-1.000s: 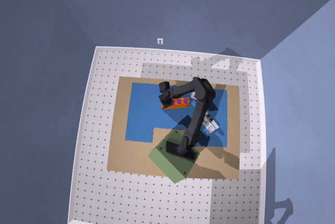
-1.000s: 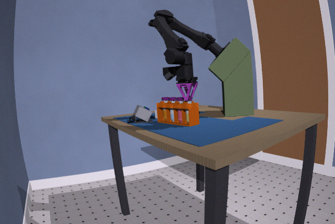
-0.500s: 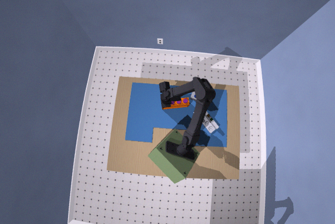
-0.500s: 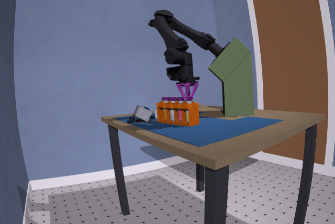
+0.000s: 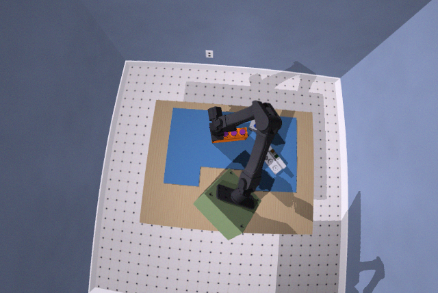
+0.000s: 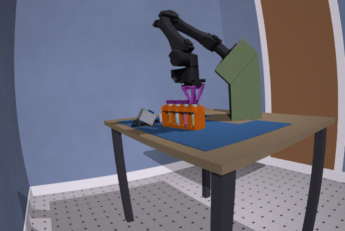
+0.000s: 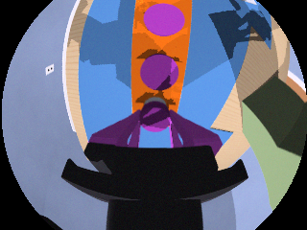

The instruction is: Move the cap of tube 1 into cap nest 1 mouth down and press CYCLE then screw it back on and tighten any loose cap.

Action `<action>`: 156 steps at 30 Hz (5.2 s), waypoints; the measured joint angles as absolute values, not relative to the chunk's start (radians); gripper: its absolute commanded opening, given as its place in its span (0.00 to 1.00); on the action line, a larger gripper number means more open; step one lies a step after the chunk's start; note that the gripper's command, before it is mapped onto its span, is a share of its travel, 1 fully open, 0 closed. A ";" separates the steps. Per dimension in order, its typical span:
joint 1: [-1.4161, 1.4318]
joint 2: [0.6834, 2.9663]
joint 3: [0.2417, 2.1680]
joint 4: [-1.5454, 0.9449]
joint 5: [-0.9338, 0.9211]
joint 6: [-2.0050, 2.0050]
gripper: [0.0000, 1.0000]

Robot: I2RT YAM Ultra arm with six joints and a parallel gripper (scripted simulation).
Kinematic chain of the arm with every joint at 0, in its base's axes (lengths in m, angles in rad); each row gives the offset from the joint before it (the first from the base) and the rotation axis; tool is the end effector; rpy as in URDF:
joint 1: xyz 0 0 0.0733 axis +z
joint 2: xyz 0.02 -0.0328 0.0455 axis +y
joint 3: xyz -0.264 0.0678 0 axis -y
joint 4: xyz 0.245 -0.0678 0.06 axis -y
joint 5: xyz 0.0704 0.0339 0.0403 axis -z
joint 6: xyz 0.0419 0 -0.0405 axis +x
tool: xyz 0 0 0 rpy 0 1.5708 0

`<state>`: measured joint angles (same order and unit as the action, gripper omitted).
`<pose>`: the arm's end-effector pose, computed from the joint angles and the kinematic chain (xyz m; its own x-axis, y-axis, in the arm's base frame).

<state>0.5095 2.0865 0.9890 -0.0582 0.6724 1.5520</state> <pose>0.3236 0.1522 0.0632 -0.1773 0.7969 -0.5774 0.7957 0.4614 0.3925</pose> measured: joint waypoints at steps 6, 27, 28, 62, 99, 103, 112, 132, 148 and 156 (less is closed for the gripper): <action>0.509 2.086 0.989 -0.059 0.673 1.374 0.00; 0.510 2.085 0.989 -0.060 0.674 0.458 0.00; 0.510 2.085 0.989 -0.060 0.674 0.410 0.00; 0.511 2.084 0.989 -0.061 0.675 -1.089 0.00; 0.511 2.074 0.989 -0.069 0.677 -1.132 0.49; 0.513 2.073 0.989 -0.073 0.677 -0.980 0.49; 0.518 2.065 0.989 -0.085 0.679 -0.526 0.49; 0.524 2.065 0.984 -0.087 0.680 0.024 0.00; 0.526 2.061 0.983 -0.093 0.680 0.040 0.00; 0.558 2.012 0.979 -0.147 0.689 0.071 0.00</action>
<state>0.5579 2.0121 0.9791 -0.1474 0.6891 0.0711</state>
